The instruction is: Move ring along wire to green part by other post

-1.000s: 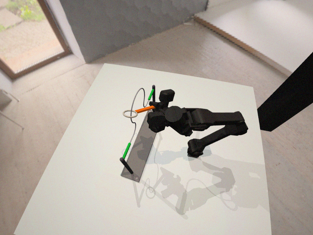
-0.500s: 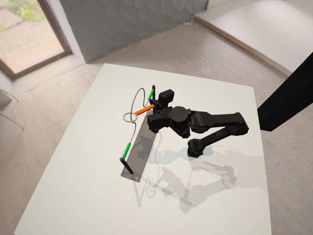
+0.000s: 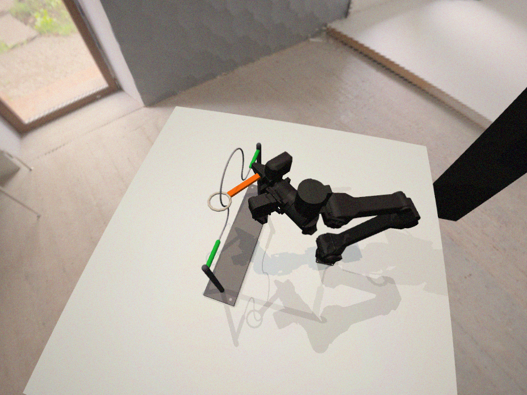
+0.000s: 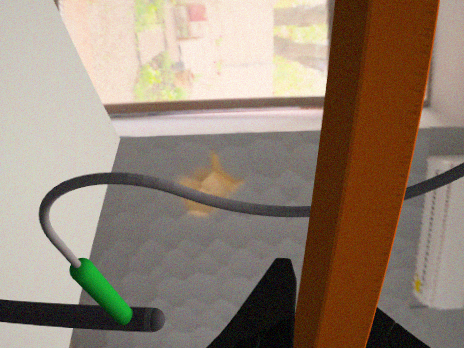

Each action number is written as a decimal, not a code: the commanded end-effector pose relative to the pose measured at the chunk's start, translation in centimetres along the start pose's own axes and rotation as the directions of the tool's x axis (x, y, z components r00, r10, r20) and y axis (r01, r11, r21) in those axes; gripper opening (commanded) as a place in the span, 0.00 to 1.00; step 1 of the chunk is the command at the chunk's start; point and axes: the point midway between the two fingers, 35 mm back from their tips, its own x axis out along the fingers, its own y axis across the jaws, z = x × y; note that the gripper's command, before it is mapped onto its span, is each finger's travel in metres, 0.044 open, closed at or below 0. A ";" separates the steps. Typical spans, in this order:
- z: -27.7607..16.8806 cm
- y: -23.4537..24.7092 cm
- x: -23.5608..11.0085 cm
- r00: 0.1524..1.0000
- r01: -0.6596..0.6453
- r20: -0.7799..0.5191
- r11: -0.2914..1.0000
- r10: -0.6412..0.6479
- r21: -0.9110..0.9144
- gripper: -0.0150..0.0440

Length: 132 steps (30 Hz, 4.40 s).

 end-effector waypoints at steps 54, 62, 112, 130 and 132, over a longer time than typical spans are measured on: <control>-0.8 -0.8 0.2 0.958 0.284 0.090 0.862 -0.272 -0.419 0.00; -1.6 0.9 0.6 0.972 0.235 0.063 0.909 -0.228 -0.343 0.00; 0.8 18.1 -0.8 0.946 -0.313 0.129 0.741 0.296 0.594 0.00; 5.5 21.8 -3.9 0.873 -0.418 0.234 0.410 0.428 0.811 0.00; 6.0 22.0 -4.3 0.865 -0.423 0.245 0.376 0.437 0.824 0.00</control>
